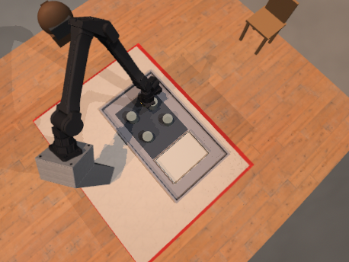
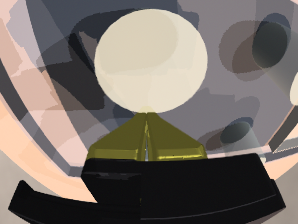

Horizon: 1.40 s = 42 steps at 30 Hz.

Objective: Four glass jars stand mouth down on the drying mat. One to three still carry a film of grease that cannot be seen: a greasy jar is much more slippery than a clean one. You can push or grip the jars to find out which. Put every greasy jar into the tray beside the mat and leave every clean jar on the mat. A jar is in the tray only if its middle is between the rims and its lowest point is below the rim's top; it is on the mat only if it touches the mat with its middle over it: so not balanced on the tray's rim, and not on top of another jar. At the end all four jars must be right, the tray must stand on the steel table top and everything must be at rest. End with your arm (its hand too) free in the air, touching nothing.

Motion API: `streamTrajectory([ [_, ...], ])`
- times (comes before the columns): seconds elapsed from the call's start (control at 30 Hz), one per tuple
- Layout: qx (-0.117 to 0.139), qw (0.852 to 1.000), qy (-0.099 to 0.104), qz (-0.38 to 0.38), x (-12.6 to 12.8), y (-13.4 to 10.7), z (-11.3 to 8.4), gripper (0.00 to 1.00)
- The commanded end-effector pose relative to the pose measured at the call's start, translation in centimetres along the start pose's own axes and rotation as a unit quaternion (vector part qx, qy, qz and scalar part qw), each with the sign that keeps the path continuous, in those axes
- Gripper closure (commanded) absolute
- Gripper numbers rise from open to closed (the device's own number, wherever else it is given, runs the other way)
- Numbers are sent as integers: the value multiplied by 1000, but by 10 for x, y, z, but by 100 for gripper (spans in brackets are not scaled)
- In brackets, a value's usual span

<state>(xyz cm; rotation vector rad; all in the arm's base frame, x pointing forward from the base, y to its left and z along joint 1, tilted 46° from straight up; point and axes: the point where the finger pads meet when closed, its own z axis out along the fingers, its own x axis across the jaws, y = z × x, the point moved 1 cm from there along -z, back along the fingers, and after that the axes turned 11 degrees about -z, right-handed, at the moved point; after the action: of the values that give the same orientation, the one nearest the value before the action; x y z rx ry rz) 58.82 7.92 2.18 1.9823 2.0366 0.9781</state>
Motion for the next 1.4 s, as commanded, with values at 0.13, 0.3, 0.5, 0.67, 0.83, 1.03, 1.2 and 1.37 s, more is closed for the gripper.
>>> streamTrajectory([
  [0.13, -75, 997, -8, -17, -11, 79, -13, 100],
  [0.3, -75, 997, -8, -17, -11, 79, -13, 100],
  [0.5, -75, 997, -8, -17, -11, 80, -13, 100],
  [0.67, -75, 997, -8, -17, -11, 81, -13, 100],
  [0.83, -75, 997, -8, -17, -11, 81, -13, 100],
  [1.03, -75, 997, -8, -17, -11, 79, -13, 100],
  [1.2, -75, 997, -8, -17, -9, 69, -11, 100],
  [1.37, -75, 997, -8, -17, -7, 59, -9, 100],
])
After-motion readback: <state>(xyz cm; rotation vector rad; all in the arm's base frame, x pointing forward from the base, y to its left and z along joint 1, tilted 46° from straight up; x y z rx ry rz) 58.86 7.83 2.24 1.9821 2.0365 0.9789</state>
